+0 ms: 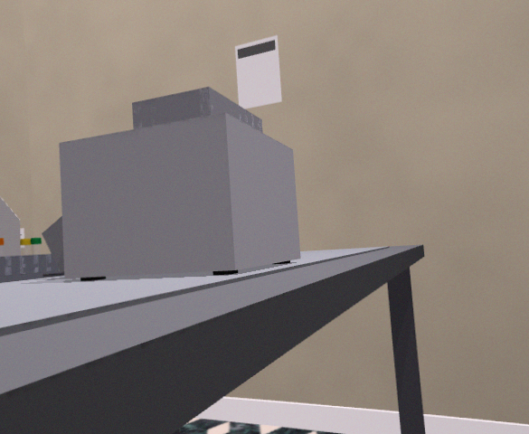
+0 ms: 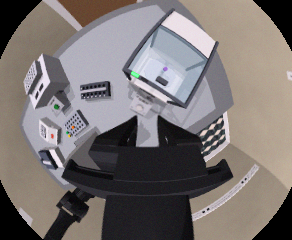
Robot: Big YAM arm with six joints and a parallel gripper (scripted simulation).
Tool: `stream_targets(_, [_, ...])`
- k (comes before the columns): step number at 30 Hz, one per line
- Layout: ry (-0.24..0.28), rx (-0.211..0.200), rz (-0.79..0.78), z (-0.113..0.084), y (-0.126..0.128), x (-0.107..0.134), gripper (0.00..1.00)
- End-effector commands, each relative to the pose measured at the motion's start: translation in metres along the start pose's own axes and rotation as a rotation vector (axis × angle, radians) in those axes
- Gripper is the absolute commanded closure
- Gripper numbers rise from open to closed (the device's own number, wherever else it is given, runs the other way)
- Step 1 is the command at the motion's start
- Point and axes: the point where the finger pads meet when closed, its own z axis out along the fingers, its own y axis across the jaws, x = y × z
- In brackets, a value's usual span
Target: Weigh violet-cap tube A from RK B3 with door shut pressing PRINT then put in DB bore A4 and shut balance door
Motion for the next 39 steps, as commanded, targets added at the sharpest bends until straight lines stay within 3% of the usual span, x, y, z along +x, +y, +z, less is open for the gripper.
stream_targets(1, [0.028,-0.017,-0.19,-0.001,-0.014,-0.026,0.7])
stream_targets(4, [0.047,-0.04,-0.267,-0.003,-0.018,-0.022,0.7])
stream_targets(6, [0.071,-0.058,-0.342,0.006,-0.021,-0.038,0.7])
stream_targets(11, [0.101,-0.081,-0.435,0.006,-0.021,-0.038,0.7])
stream_targets(13, [0.118,-0.099,-0.498,0.013,-0.029,-0.051,0.7])
stream_targets(19, [0.166,-0.147,-0.674,0.012,-0.031,-0.05,0.7])
stream_targets(21, [0.189,-0.165,-0.743,0.02,-0.036,-0.064,0.7])
stream_targets(29, [0.243,-0.215,-0.929,0.027,-0.044,-0.078,0.7])
stream_targets(33, [0.274,-0.247,-1.044,0.027,-0.045,-0.077,0.7])
stream_targets(35, [0.262,-0.248,-1.03,0.025,-0.049,-0.073,0.7])
stream_targets(36, [0.275,-0.293,-1.011,0.034,-0.039,-0.053,0.7])
stream_targets(39, [0.271,-0.273,-1.022,0.03,-0.042,-0.062,0.7])
